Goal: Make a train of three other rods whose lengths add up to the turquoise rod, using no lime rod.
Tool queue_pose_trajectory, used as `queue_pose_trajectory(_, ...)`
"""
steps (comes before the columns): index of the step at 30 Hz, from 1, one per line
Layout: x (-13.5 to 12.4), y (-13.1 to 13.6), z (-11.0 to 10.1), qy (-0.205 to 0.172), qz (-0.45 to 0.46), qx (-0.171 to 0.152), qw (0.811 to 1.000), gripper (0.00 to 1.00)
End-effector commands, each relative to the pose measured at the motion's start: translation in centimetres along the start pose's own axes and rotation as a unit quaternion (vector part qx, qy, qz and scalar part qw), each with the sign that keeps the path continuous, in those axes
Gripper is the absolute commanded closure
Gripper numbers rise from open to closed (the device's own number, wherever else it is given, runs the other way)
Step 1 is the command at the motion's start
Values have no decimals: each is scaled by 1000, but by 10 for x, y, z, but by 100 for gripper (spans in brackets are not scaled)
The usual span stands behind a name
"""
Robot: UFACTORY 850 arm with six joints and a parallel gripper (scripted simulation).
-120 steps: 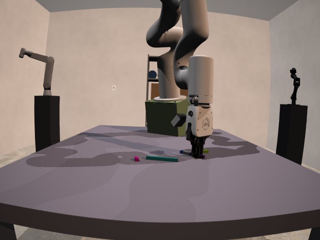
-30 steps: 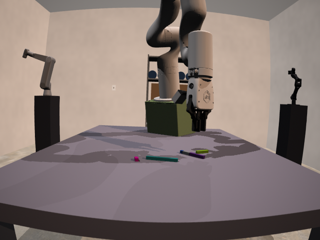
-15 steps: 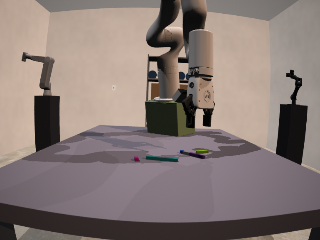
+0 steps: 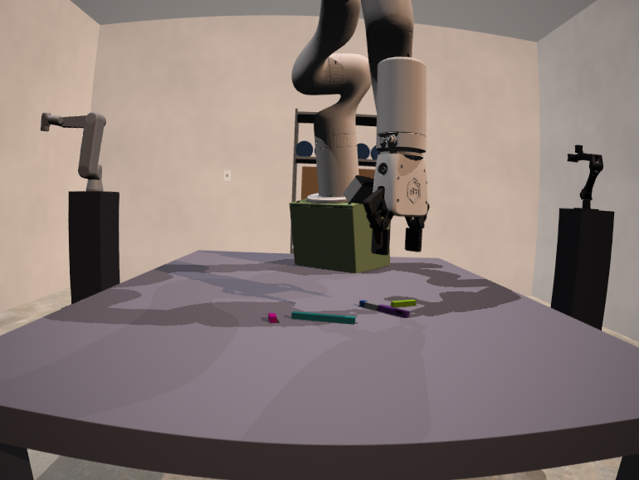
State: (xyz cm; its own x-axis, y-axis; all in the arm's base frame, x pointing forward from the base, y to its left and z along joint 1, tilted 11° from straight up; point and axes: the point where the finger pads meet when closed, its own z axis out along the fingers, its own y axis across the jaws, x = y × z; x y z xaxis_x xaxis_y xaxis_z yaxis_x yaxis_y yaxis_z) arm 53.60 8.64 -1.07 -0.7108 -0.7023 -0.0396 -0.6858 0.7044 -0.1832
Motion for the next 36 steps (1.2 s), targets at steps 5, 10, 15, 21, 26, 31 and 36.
queue_pose_trajectory(5,-1,-1,-25,0,0,0,1000,0)
queue_pose_trajectory(10,-1,-1,-40,0,0,0,1000,0)
queue_pose_trajectory(15,-1,-1,-66,0,0,0,1000,0)
queue_pose_trajectory(21,-1,-1,-84,0,0,0,1000,0)
queue_pose_trajectory(26,-1,-1,-85,0,0,0,1000,0)
queue_pose_trajectory(31,-1,-1,-85,0,0,0,1000,0)
queue_pose_trajectory(36,-1,-1,-85,0,0,0,1000,0)
